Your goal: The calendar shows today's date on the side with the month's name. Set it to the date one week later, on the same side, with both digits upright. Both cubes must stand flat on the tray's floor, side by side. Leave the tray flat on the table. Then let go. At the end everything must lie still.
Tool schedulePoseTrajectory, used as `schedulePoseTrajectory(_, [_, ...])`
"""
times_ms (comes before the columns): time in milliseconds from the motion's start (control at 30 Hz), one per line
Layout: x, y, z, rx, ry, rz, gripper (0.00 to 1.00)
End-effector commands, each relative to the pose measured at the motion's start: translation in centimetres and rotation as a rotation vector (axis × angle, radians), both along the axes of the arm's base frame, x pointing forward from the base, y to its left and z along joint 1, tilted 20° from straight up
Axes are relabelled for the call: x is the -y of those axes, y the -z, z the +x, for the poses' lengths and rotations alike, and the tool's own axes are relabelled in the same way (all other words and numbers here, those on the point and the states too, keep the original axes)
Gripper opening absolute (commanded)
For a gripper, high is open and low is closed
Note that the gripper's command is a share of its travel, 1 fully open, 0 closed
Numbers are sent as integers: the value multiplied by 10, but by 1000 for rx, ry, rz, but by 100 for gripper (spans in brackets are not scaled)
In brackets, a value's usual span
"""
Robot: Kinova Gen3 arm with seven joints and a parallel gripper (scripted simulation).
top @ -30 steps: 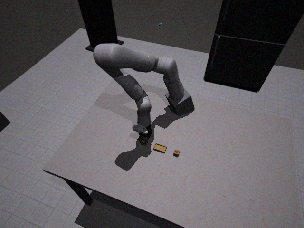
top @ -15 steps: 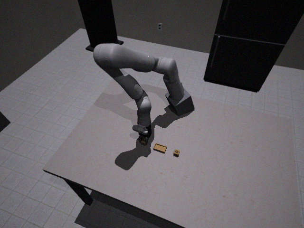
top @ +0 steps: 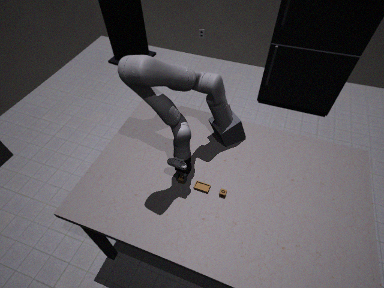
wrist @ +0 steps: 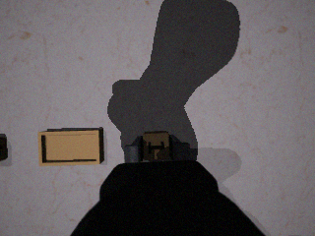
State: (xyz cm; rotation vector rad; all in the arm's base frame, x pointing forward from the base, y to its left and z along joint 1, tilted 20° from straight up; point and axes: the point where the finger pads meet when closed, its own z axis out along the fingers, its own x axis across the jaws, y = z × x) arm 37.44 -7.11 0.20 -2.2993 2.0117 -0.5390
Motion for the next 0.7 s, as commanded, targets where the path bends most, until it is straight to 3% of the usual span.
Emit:
schedulePoseTrajectory(0, [0, 0, 0, 1, 0, 0, 57])
schedulePoseTrajectory(667, [1, 3, 1, 1, 0, 0, 57])
